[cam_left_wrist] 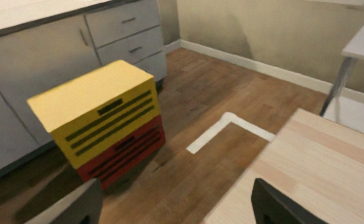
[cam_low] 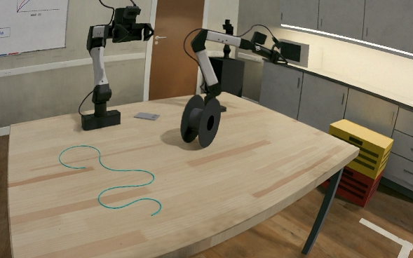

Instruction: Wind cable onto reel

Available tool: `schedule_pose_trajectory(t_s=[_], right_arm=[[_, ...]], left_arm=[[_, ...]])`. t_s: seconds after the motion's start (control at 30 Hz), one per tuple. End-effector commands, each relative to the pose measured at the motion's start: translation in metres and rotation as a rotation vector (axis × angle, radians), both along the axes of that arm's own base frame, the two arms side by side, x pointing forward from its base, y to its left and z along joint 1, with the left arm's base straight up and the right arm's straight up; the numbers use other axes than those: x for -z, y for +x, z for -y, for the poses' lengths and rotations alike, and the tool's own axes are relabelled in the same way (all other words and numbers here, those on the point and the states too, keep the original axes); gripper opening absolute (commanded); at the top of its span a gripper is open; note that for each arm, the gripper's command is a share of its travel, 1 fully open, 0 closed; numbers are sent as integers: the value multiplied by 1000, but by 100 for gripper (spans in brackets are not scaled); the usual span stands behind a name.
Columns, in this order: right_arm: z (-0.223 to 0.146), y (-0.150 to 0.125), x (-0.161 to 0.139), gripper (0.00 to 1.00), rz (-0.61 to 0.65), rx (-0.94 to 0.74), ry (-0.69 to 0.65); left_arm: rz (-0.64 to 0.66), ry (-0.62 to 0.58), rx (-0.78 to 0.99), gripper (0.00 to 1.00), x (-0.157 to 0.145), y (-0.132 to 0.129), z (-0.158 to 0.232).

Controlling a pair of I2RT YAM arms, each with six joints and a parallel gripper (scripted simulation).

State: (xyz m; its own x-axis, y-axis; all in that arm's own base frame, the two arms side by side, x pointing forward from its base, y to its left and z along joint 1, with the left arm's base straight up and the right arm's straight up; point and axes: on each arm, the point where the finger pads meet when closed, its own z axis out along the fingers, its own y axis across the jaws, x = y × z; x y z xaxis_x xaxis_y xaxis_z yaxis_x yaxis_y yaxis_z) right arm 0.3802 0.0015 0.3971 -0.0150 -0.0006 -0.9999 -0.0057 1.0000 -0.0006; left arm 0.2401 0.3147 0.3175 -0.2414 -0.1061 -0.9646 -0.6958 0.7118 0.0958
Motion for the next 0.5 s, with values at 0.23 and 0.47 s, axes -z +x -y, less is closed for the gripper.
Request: schedule_pose_trajectory(t_s=[0.23, 0.47], right_arm=[[3, 2, 5, 100, -3, 13, 6], [3, 2, 5, 100, -3, 13, 6]], left_arm=[[131, 129, -329, 75, -65, -92, -47], [170, 172, -532, 75, -82, -157, -60]])
